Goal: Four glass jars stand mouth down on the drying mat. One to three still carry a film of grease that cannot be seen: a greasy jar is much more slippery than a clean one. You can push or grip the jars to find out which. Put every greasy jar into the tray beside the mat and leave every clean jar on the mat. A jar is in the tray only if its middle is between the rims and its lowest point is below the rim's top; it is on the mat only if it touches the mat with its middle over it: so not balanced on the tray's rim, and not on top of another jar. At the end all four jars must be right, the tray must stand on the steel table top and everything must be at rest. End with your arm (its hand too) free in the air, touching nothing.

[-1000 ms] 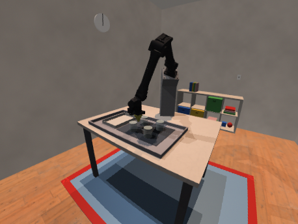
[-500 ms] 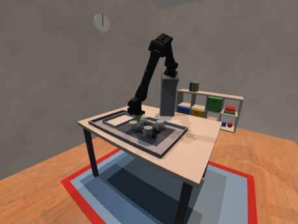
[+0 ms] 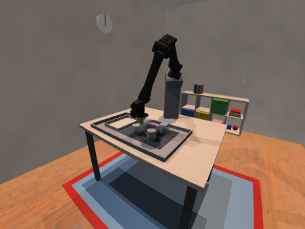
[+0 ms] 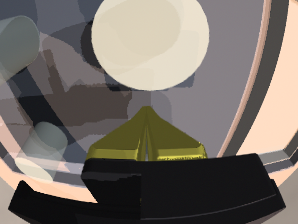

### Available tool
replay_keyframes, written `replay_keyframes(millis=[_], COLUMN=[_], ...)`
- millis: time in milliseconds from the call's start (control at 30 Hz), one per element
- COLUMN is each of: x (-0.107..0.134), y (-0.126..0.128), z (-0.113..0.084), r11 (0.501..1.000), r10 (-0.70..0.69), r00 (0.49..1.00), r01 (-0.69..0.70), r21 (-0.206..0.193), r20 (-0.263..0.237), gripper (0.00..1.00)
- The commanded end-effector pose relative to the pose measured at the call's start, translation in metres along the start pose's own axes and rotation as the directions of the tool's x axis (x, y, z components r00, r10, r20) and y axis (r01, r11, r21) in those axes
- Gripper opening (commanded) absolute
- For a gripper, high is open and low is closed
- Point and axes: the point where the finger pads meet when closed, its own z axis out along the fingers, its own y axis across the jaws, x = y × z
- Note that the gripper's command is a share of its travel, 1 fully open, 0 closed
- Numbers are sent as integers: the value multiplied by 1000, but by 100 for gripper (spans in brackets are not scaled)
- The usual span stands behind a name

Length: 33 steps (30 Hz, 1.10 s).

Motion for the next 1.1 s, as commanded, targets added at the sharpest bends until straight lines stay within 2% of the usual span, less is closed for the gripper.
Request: replay_keyframes(millis=[0,1067], x=[-12,-16], y=[2,2], z=[-5,-5], r11=[1000,1000], r10=[0,0], r00=[1000,1000], r01=[0,0], r21=[1,1], r20=[23,23], gripper=[0,0])
